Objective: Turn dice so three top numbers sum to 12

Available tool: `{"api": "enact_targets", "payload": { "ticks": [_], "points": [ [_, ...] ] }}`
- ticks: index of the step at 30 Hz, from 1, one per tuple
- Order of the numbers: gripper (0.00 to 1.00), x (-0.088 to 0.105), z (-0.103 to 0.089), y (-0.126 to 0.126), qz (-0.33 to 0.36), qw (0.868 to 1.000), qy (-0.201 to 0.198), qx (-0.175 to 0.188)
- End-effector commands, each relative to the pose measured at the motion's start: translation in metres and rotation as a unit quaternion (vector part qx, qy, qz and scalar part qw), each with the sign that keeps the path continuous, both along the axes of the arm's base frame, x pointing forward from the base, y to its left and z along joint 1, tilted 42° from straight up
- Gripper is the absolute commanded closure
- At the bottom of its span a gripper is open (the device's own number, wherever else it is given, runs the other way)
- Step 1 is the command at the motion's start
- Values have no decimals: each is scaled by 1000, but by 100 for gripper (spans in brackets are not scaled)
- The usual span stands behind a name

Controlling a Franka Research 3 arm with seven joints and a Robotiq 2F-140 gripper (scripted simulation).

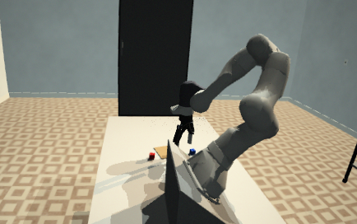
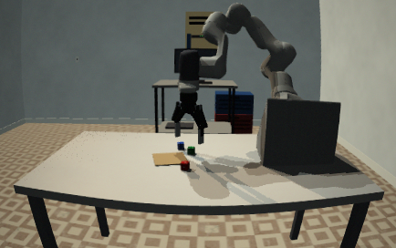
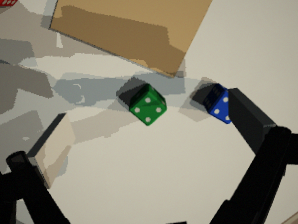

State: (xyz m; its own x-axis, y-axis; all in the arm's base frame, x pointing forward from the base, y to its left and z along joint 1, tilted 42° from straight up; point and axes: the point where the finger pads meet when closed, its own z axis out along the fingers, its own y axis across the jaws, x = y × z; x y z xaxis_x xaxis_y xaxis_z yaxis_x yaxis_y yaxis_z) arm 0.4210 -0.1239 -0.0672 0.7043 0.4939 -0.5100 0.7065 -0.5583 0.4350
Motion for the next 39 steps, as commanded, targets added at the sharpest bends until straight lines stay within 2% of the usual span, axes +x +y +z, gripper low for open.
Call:
{"api": "enact_targets", "payload": {
  "ticks": [1,39],
  "points": [
    [0,0,-2,1,-9,1000,-11,0],
    [0,1,-4,4,-9,1000,-11,0]
  ]
}}
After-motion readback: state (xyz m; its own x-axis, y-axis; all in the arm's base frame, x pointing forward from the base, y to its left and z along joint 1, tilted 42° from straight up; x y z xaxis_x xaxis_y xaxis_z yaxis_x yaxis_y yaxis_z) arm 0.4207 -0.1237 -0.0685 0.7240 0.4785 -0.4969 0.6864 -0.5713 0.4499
